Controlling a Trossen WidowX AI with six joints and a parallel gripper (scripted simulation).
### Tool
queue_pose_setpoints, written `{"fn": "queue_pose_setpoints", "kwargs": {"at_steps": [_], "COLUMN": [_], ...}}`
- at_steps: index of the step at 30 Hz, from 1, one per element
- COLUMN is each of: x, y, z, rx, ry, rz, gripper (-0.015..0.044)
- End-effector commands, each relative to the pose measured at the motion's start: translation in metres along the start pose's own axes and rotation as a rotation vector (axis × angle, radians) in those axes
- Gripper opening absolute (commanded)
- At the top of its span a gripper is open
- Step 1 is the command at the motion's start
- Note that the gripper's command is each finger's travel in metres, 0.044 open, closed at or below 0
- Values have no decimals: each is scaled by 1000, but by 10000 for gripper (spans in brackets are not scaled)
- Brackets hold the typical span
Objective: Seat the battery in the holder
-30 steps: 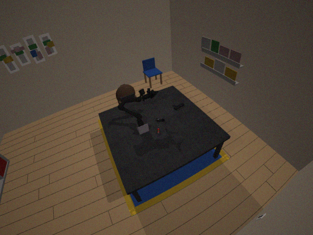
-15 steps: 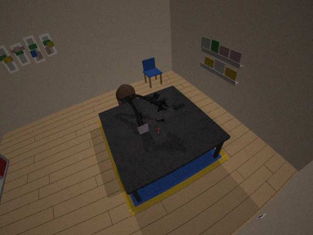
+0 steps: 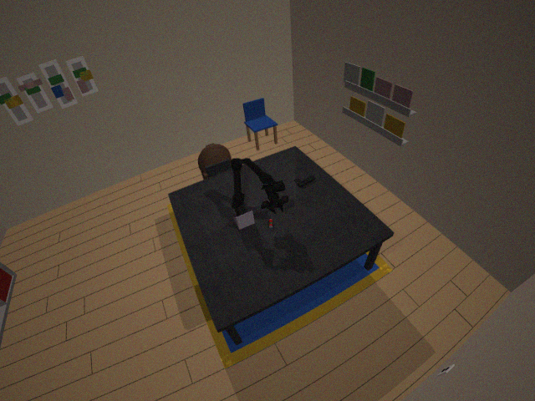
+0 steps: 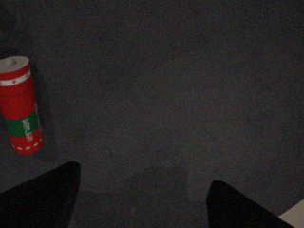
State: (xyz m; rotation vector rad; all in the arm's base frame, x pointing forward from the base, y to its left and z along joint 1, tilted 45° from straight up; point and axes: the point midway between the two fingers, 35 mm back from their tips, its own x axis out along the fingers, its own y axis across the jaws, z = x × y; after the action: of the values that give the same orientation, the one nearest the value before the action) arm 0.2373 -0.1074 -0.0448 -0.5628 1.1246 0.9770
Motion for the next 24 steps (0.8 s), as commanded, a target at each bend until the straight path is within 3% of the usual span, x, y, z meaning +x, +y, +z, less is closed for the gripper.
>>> {"fn": "queue_pose_setpoints", "kwargs": {"at_steps": [1, 24], "x": [31, 49], "y": [57, 67], "z": [-23, -19], "rx": [-103, -112], "ry": [-265, -300], "rz": [287, 305], "gripper": [250, 250]}}
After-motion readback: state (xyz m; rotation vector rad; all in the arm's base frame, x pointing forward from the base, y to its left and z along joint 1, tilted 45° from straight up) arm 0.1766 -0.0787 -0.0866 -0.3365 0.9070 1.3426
